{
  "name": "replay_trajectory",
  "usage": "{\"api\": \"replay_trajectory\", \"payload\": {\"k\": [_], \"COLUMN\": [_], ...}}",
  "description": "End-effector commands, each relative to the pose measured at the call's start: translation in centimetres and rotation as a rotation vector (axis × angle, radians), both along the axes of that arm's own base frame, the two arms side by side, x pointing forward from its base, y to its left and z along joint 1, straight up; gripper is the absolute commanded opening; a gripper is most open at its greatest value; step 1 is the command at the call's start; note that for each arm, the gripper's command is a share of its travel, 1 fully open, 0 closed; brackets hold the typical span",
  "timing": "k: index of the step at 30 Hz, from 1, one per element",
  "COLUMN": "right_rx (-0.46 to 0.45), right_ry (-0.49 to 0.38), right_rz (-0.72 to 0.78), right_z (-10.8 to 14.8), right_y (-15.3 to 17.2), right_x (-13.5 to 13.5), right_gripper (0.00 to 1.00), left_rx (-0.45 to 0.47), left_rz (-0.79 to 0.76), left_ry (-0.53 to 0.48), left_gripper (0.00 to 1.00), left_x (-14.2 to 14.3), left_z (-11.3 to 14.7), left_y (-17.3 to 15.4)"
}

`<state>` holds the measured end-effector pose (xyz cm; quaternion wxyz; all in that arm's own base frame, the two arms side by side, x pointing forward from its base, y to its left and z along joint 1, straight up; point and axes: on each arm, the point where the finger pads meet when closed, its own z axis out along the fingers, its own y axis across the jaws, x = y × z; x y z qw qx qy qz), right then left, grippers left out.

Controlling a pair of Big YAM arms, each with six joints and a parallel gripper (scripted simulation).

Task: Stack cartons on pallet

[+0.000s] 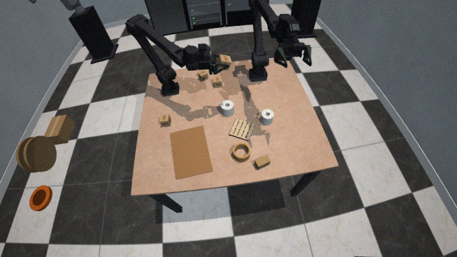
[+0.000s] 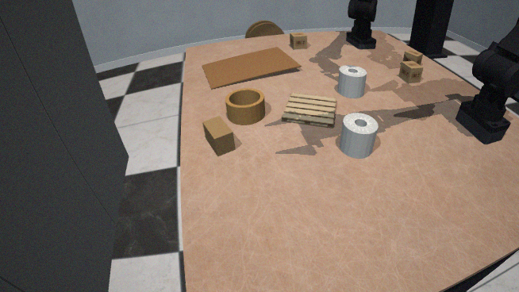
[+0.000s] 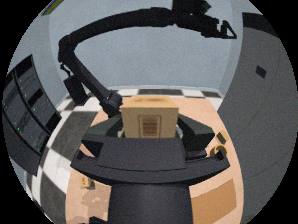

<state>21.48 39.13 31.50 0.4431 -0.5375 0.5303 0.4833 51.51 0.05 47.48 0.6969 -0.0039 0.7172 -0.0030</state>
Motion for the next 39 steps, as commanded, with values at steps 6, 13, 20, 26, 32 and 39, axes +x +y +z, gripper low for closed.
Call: {"api": "replay_trajectory", "payload": {"k": [6, 13, 20, 26, 32, 39], "right_rx": [0.056, 0.056, 0.056, 0.045, 0.045, 0.045], "right_ry": [-0.049, -0.049, -0.049, -0.039, -0.039, -0.039], "right_rz": [-0.008, -0.008, -0.008, -0.002, -0.002, -0.002], "right_z": [5.1, 5.1, 5.1, 4.1, 4.1, 4.1], "right_y": [1.4, 1.4, 1.4, 1.0, 1.0, 1.0], "right_x": [1.8, 1.8, 1.8, 1.1, 1.1, 1.1], "right_gripper": [0.5, 0.5, 0.5, 0.5, 0.5, 0.5], "left_rx": [0.01, -0.206, -0.478, -0.695, -0.852, -1.134], "left_rz": [-0.001, -0.054, -0.147, -0.173, -0.183, -0.131], "left_ry": [-0.04, 0.062, 0.261, 0.481, 0.567, 0.874], "left_gripper": [1.0, 1.0, 1.0, 1.0, 1.0, 1.0], "left_x": [0.3, -0.2, -2.6, -4.7, -6.5, -10.9], "left_z": [2.3, -0.1, -4.2, -9.5, -9.0, -14.3], "left_y": [-0.1, -1.8, -4.8, -7.1, -8.2, -11.1]}}
